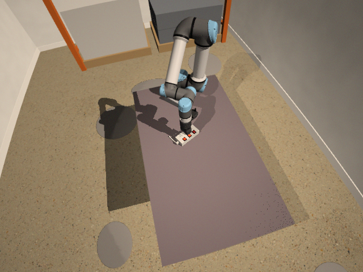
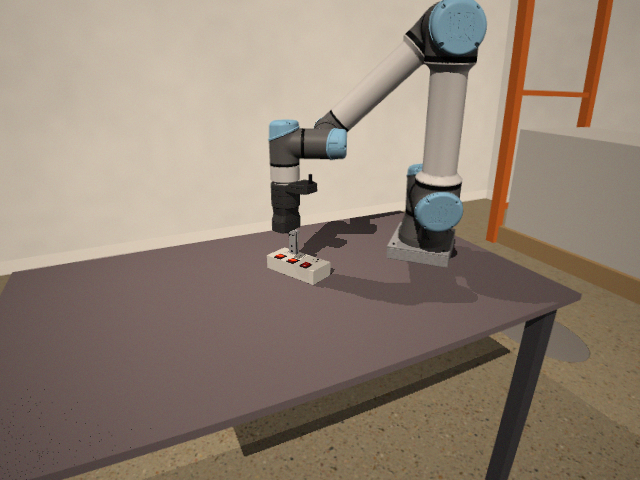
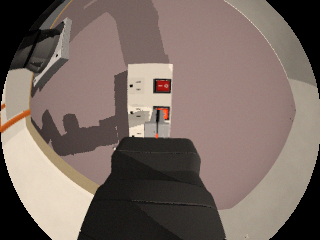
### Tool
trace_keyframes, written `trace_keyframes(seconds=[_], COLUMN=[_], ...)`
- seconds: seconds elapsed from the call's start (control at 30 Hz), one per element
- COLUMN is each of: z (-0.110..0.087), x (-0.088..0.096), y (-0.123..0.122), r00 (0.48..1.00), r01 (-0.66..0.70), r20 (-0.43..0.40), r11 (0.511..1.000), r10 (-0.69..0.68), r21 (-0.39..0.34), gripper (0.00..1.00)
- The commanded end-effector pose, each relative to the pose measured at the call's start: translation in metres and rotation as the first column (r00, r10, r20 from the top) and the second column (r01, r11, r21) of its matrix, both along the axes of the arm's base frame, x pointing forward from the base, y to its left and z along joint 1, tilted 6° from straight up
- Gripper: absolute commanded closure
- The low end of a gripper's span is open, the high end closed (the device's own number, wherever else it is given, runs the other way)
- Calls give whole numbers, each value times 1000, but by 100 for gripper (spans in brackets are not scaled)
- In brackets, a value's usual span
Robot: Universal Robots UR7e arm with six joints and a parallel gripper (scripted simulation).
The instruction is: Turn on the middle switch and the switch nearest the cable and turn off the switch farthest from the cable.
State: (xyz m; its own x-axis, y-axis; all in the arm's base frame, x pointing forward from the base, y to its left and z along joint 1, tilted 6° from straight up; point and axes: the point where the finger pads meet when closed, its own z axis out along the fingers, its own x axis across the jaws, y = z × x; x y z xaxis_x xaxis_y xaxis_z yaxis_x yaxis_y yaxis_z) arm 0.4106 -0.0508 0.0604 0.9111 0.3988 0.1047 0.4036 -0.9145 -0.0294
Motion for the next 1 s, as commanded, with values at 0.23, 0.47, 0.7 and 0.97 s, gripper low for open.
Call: trace_keyframes(seconds=[0.23, 0.47, 0.7, 0.97], z=[20, 20, 20, 20], x=[-1, -1, -1, -1], y=[-2, -2, -2, -2], r00=[1000, 1000, 1000, 1000], r01=[0, 0, 0, 0], r20=[1, 1, 1, 1], r11=[1000, 1000, 1000, 1000], r10=[0, 0, 0, 0], r21=[-1, -1, -1, -1], gripper=[100, 100, 100, 0])
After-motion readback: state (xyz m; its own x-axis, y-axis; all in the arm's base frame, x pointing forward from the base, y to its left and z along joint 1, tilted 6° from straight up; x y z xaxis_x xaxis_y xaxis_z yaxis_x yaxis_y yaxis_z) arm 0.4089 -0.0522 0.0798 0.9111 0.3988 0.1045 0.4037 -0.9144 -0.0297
